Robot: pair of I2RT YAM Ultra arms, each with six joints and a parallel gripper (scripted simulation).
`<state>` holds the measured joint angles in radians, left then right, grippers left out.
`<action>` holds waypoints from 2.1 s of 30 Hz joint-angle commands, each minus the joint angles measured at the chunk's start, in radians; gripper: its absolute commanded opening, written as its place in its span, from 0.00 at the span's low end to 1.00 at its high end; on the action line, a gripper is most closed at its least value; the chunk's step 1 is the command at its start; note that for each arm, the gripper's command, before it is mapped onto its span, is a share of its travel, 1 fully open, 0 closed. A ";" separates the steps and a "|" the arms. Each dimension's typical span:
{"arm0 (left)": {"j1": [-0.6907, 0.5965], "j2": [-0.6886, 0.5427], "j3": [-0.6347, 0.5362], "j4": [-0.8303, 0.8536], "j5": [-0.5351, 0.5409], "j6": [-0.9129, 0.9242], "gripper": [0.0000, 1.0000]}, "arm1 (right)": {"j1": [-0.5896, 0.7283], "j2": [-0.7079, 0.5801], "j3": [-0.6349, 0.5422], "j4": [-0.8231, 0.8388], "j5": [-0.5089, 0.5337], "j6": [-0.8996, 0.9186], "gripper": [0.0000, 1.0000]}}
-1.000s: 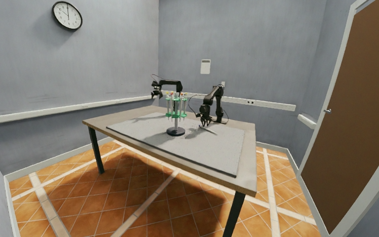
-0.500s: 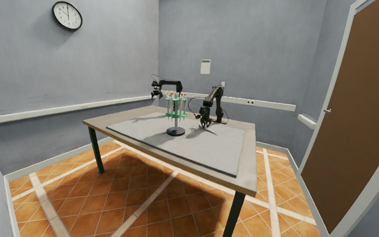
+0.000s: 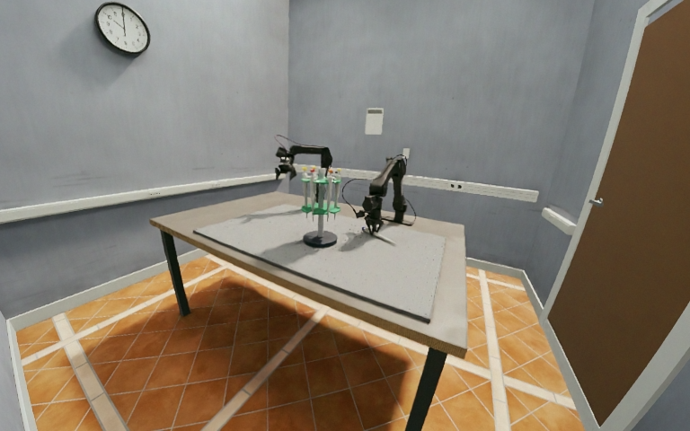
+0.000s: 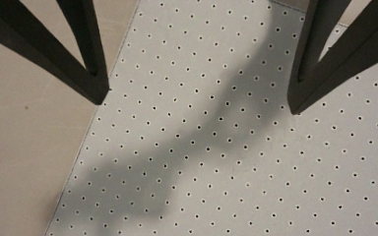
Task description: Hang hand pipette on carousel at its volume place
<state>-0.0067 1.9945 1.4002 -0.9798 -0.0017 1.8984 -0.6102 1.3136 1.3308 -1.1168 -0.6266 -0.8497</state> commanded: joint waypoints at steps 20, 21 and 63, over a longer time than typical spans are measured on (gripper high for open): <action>-0.002 -0.005 0.005 0.005 0.002 -0.002 0.12 | -0.012 0.004 0.011 0.014 -0.021 -0.007 1.00; -0.002 -0.005 0.005 0.005 0.002 -0.002 0.12 | -0.012 0.004 0.011 0.014 -0.021 -0.007 1.00; -0.007 -0.082 0.201 -0.240 0.007 -0.005 0.12 | -0.012 0.004 0.011 0.014 -0.021 -0.007 1.00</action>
<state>-0.0067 1.9457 1.5661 -1.1713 -0.0017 1.8984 -0.6102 1.3136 1.3308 -1.1168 -0.6266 -0.8497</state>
